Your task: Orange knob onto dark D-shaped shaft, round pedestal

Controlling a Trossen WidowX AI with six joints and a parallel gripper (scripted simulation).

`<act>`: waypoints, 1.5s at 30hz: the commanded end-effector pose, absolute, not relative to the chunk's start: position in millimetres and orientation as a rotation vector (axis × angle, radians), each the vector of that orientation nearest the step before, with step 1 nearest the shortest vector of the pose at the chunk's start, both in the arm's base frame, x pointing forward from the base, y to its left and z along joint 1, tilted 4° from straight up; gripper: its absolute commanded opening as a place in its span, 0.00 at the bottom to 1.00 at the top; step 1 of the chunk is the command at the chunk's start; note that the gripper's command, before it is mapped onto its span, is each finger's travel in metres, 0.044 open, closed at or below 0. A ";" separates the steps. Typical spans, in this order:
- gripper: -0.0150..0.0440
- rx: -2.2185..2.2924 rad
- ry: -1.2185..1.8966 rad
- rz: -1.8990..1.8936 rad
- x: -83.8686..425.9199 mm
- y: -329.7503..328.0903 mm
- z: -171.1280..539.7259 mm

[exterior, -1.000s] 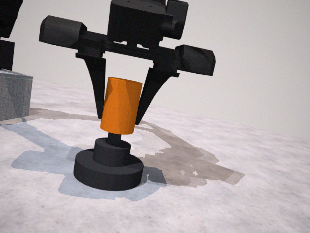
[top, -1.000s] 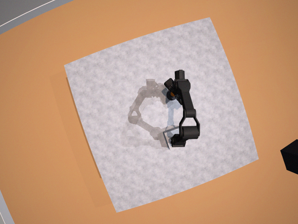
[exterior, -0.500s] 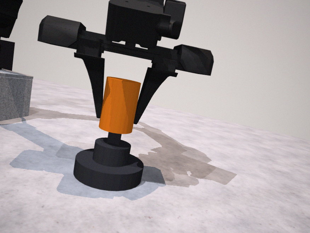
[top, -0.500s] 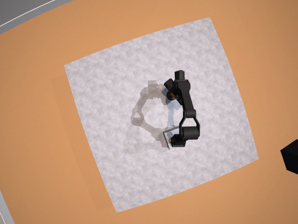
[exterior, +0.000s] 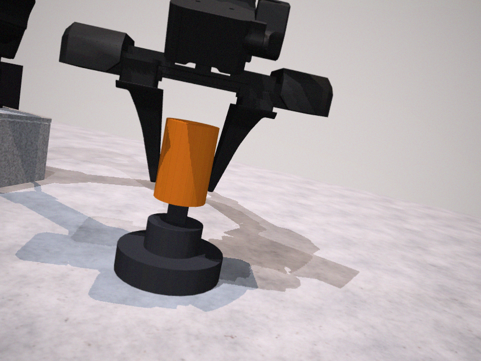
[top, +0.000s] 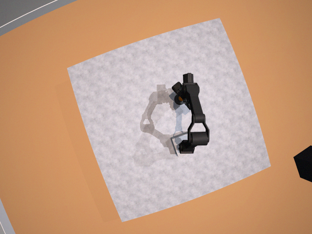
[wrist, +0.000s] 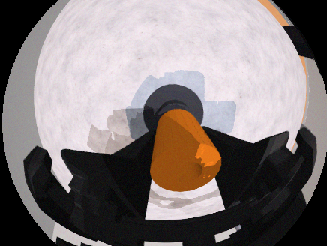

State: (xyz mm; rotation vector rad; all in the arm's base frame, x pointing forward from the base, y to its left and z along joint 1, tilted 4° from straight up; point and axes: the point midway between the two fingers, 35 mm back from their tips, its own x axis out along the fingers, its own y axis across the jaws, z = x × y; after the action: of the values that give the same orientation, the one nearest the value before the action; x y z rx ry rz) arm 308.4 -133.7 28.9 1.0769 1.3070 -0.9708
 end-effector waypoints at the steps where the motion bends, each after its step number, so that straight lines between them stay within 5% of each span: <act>1: 0.25 1.098 1.293 -0.988 308.7 -133.7 32.3; 45: 0.25 1.394 1.123 -1.277 309.7 -134.0 31.5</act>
State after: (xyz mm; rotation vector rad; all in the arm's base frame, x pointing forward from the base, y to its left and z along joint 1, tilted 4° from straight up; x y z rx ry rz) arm 309.3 -134.1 30.8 1.3440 1.1567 -1.2314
